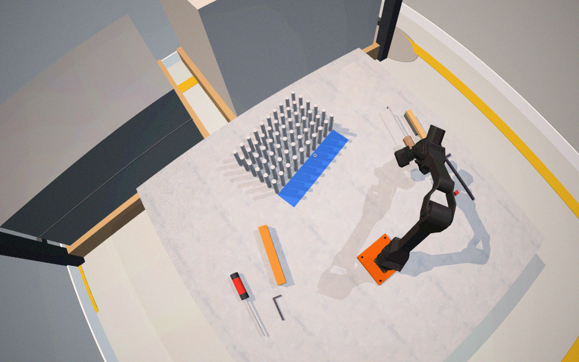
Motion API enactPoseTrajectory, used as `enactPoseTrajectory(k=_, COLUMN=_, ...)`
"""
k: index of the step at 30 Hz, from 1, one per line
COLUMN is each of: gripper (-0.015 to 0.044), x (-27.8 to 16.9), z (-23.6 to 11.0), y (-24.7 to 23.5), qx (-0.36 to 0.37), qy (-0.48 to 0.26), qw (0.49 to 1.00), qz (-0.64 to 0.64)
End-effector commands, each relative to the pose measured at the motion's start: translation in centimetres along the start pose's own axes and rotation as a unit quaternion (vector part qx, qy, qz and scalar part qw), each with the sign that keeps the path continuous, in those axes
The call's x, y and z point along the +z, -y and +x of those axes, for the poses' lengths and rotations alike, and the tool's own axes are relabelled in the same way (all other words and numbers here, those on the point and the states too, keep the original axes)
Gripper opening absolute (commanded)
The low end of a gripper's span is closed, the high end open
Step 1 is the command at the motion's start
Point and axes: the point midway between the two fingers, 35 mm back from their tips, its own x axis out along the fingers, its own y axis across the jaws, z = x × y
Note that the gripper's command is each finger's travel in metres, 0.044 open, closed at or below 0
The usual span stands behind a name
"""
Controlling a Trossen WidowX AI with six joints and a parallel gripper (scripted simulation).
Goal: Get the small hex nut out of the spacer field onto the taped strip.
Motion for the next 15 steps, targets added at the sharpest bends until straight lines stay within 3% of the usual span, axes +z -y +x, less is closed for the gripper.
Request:
enactPoseTrajectory(k=1, gripper=0.0, x=0.09, z=0.27, y=0.08, qx=0.0, qy=-0.003, qw=1.0, qz=-0.002)
enactPoseTrajectory(k=15, gripper=0.0, x=0.86, z=1.08, y=0.56, qx=0.0, qy=-0.003, qw=1.0, qz=-0.002)
